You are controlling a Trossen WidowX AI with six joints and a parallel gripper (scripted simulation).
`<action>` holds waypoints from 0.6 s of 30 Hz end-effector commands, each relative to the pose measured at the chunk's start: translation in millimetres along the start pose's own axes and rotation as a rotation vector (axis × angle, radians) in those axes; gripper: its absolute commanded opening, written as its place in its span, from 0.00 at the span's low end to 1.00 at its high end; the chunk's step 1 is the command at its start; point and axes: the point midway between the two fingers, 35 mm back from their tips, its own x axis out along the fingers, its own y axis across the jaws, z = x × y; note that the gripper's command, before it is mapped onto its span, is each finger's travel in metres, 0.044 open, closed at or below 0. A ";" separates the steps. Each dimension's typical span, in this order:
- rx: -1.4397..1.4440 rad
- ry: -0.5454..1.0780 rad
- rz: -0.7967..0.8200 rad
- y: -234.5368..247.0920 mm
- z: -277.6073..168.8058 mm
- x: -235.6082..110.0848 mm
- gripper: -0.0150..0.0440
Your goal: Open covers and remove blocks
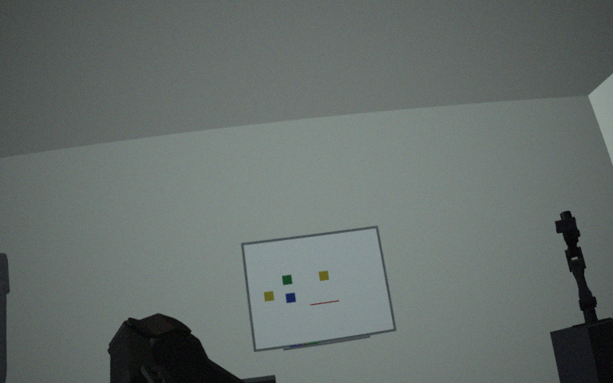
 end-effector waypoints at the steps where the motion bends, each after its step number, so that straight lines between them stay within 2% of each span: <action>1: -0.008 0.001 0.008 2.6 0.5 9.4 0.39; 18: -0.007 0.001 0.006 2.4 -0.1 37.2 0.39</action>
